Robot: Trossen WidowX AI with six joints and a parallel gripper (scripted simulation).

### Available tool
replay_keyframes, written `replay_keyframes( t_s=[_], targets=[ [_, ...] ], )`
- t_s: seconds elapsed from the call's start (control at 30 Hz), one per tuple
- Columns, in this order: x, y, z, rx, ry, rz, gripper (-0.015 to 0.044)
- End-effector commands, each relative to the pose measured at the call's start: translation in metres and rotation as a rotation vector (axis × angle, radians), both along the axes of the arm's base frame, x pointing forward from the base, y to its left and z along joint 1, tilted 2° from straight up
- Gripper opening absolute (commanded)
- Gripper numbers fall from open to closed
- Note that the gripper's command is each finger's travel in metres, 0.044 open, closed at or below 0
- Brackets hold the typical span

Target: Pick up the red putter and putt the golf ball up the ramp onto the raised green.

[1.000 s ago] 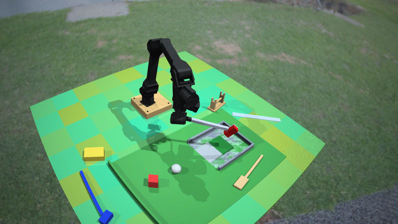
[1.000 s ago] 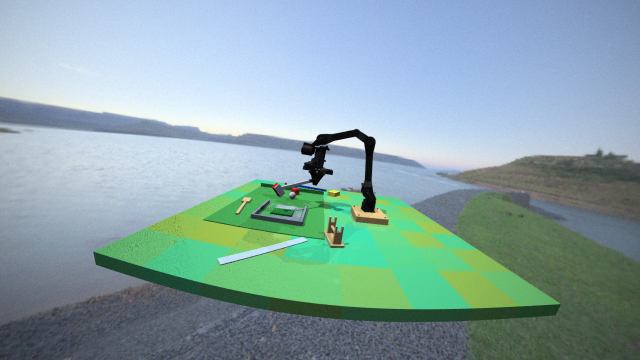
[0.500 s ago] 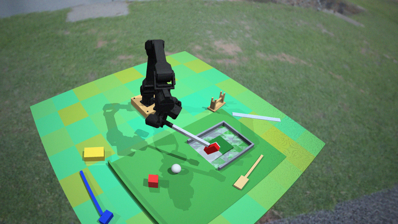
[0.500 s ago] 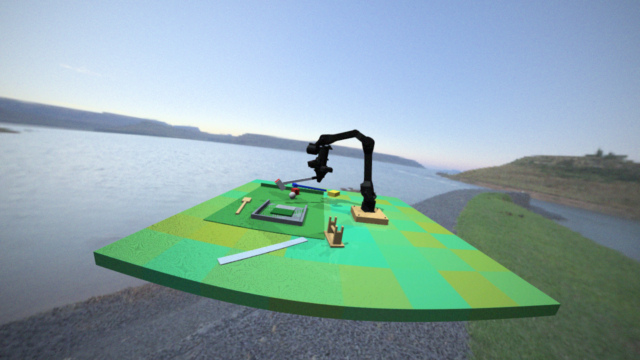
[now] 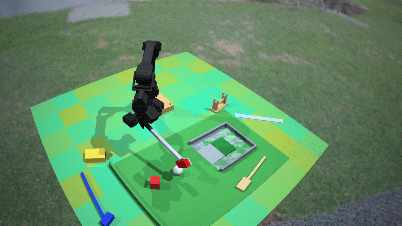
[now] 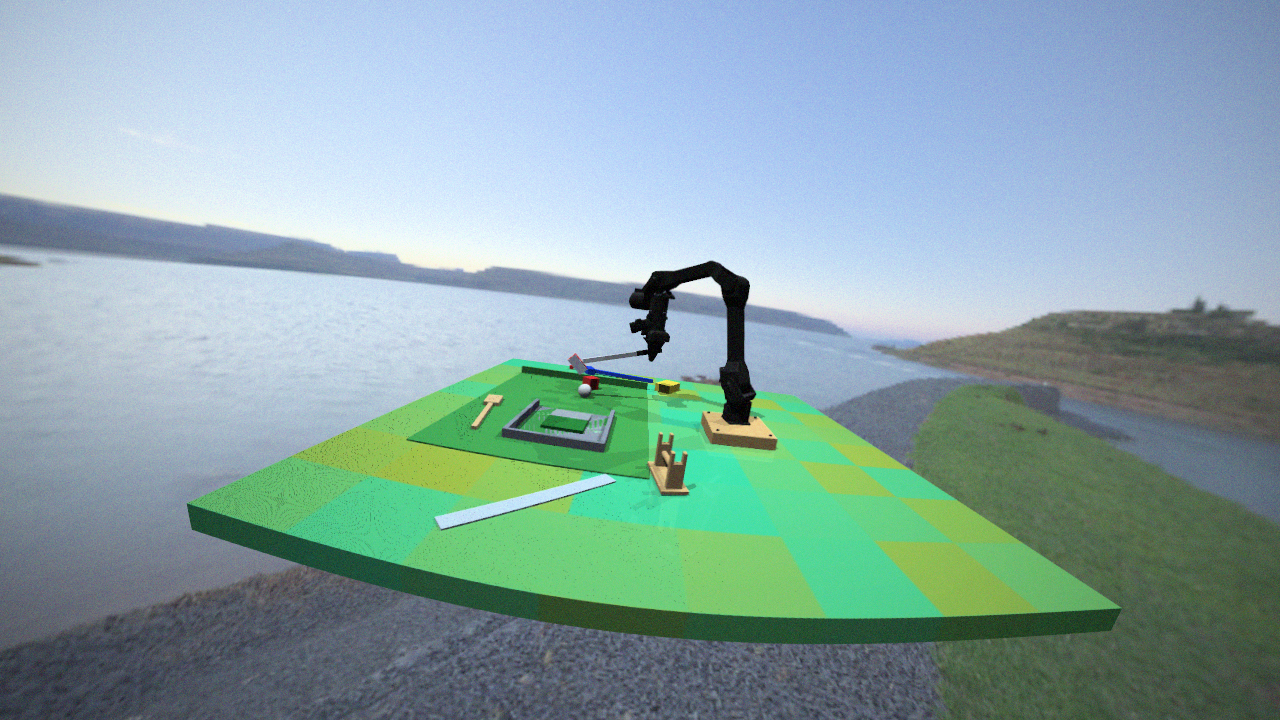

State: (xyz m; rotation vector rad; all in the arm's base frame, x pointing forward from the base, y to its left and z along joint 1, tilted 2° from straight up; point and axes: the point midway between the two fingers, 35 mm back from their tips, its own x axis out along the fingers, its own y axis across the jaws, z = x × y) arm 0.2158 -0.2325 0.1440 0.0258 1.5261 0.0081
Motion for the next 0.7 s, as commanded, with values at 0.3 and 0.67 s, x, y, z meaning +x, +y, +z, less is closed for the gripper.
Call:
replay_keyframes(
  t_s=[0.3,0.67],
  targets=[
    [-0.028,-0.027,0.000,-0.010,0.016,-0.149,0.0000],
    [-0.027,-0.027,-0.035,-0.010,0.016,-0.149,0.0000]
  ],
)
